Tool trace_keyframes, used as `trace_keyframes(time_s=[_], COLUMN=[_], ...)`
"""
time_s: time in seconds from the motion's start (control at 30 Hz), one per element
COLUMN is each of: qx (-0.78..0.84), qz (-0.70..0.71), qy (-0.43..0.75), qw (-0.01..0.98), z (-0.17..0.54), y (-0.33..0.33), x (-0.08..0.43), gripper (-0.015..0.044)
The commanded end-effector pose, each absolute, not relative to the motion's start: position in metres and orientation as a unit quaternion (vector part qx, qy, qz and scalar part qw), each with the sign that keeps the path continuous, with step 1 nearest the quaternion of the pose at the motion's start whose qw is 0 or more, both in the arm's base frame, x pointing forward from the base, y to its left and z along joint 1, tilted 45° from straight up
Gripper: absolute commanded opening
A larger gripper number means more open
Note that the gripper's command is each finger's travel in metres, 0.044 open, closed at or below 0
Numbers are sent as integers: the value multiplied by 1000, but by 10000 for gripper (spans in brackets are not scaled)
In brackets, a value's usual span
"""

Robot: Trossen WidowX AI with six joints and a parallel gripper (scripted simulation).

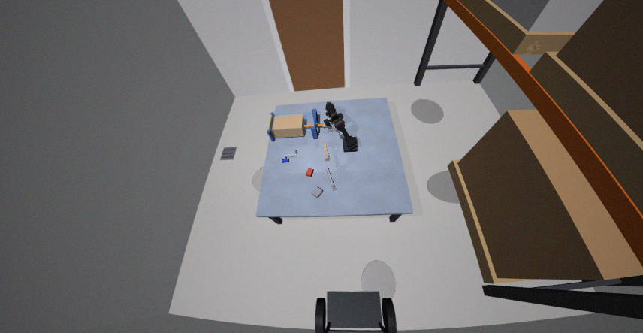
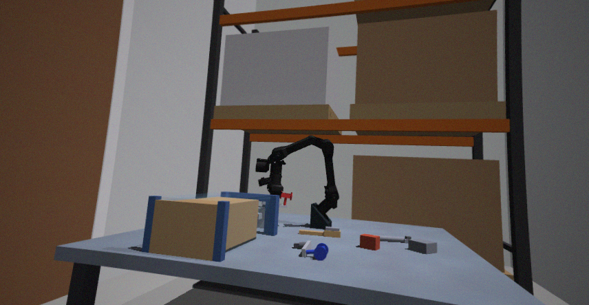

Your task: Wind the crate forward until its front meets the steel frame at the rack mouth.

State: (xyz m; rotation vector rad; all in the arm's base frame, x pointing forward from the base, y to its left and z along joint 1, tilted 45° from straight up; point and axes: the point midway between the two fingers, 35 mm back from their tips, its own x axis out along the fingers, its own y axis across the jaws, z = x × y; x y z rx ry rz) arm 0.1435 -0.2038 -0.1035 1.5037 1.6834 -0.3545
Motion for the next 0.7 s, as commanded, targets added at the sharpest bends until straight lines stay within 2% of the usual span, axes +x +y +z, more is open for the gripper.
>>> trace_keyframes(time_s=[0.0, 0.13, 0.57, 0.67], qx=[602, 602, 599, 599], qz=[-139, -139, -141, -141], qy=[670, 670, 671, 671], qw=[412, 412, 415, 415], z=[-108, -111, -108, -108], y=[-196, -194, -199, -199], x=[144, 144, 144, 144], gripper=[440, 440, 99, 79])
